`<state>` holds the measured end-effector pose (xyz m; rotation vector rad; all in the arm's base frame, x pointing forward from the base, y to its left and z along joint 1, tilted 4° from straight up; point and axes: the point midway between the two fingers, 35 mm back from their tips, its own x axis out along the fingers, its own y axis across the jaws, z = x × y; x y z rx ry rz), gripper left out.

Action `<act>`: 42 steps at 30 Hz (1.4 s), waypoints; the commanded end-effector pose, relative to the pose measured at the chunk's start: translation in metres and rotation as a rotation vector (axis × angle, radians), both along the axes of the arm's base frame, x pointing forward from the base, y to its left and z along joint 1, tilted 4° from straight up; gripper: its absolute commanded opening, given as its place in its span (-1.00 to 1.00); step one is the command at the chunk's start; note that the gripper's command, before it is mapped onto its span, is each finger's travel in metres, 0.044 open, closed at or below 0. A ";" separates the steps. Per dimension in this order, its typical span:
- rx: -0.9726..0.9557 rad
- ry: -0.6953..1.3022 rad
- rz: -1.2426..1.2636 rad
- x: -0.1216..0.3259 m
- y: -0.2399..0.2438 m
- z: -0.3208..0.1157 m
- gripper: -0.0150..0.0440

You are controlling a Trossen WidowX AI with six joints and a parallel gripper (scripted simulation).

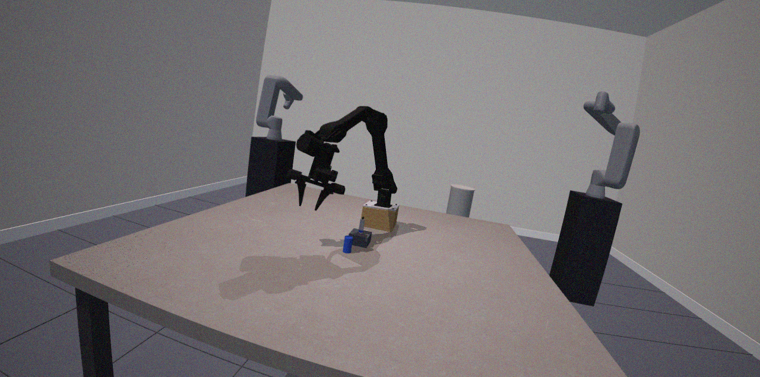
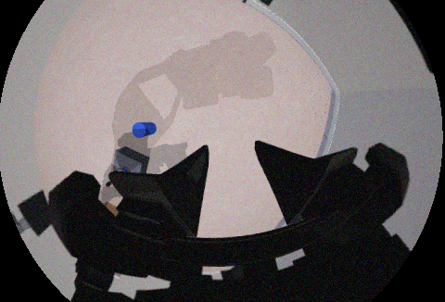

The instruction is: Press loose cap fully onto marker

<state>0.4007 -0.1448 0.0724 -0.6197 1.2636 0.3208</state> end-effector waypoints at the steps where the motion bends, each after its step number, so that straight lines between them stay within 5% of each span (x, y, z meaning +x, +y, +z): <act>1: 0.048 0.157 0.015 -0.017 0.066 -0.013 0.32; 7: 0.050 0.321 0.033 -0.045 0.127 -0.019 0.32; 42: 0.050 0.321 0.033 -0.046 0.125 -0.091 0.32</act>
